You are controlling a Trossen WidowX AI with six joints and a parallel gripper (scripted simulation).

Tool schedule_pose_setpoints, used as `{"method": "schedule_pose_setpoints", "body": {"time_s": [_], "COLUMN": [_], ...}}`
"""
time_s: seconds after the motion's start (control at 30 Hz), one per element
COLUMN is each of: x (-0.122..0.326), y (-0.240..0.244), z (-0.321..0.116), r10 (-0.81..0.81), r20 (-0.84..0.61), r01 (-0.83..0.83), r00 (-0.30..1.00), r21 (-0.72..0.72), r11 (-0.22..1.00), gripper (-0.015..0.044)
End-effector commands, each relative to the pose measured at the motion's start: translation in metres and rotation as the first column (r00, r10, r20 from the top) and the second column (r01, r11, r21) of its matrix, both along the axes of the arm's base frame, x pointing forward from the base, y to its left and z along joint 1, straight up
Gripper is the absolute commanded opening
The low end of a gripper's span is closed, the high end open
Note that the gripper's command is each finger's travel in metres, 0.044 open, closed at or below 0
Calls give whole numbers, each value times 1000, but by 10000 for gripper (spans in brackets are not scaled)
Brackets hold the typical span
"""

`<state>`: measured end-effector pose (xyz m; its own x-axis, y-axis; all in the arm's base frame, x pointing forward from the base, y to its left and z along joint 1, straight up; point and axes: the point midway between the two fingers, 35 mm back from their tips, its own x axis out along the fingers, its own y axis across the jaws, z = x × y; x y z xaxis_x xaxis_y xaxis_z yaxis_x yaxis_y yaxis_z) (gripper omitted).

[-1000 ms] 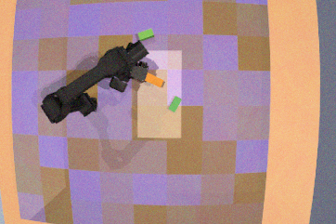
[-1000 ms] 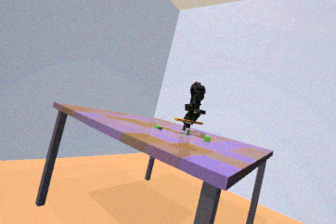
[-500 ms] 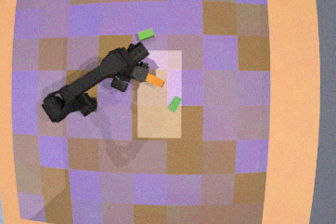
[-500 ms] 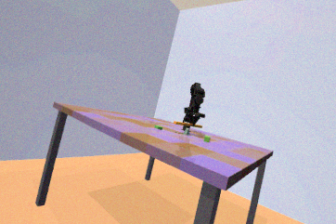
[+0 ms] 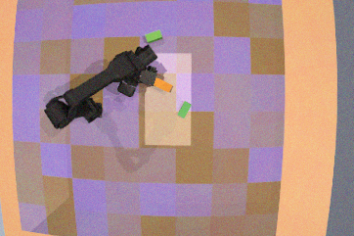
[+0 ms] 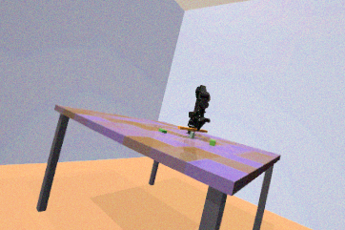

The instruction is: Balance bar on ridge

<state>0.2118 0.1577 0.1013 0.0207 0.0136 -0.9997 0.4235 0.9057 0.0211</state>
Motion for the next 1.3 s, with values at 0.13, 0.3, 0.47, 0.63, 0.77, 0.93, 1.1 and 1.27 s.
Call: {"method": "schedule_pose_setpoints", "body": {"time_s": [0.13, 0.3, 0.47, 0.63, 0.77, 0.93, 1.1, 1.27], "x": [0, 0, 0, 0, 0, 0, 0, 0], "y": [0, 0, 0, 0, 0, 0, 0, 0], "z": [0, -1, -1, -2, -2, -2, -3, -3], "r10": [-4, -4, -4, -4, -4, -4, -4, -4], "r20": [1, 1, 1, 1, 1, 1, 1, 1], "r01": [4, 4, 4, 4, 4, 4, 4, 4], "r00": [1000, 1000, 1000, 1000, 1000, 1000, 1000, 1000], "r21": [3, 3, 3, 3, 3, 3, 3, 3], "r11": [1000, 1000, 1000, 1000, 1000, 1000, 1000, 1000], "gripper": [0, 0, 0, 0, 0, 0, 0, 0]}}
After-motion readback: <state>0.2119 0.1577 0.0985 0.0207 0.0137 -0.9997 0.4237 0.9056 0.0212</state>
